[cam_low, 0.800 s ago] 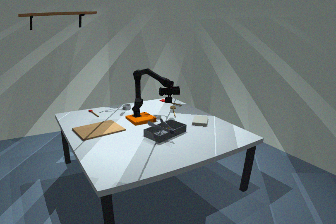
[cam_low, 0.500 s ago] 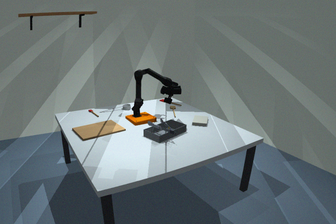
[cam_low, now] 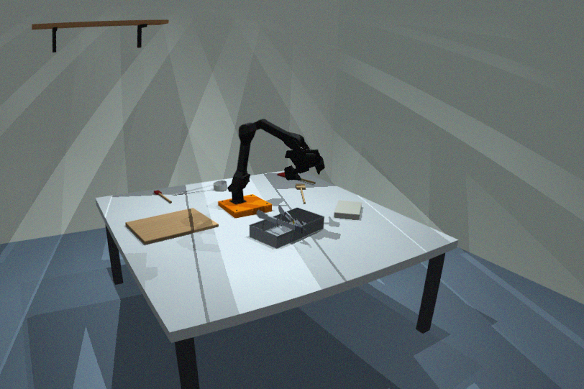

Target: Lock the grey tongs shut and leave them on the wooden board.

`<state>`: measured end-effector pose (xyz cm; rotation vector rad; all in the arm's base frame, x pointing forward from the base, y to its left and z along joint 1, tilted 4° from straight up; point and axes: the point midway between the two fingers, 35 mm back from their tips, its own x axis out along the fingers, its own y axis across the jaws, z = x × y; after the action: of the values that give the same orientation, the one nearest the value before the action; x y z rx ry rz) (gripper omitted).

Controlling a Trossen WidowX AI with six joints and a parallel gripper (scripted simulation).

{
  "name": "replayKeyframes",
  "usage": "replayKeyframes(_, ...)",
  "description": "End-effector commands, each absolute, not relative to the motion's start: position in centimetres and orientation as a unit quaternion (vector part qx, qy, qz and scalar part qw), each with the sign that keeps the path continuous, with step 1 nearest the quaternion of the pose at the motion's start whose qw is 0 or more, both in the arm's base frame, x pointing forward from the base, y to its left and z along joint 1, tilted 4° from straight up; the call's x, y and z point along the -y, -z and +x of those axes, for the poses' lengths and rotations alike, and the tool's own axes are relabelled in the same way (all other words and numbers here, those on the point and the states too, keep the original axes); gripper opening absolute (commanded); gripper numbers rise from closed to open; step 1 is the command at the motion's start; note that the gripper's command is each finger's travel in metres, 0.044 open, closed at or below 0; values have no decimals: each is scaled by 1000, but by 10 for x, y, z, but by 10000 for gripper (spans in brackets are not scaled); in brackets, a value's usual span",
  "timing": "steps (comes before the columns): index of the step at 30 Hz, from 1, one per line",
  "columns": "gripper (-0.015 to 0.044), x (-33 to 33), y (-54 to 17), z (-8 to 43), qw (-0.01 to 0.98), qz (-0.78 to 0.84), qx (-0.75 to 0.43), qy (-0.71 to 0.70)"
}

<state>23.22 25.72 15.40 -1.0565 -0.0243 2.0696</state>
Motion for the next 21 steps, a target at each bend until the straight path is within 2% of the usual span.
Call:
replayKeyframes(1,440,-215,-137,294,506,-377,-257,-732)
replayKeyframes(12,440,-146,-128,357,622,-273,-525,-514)
replayKeyframes(21,440,-78,-124,394,682,-154,-663,-269)
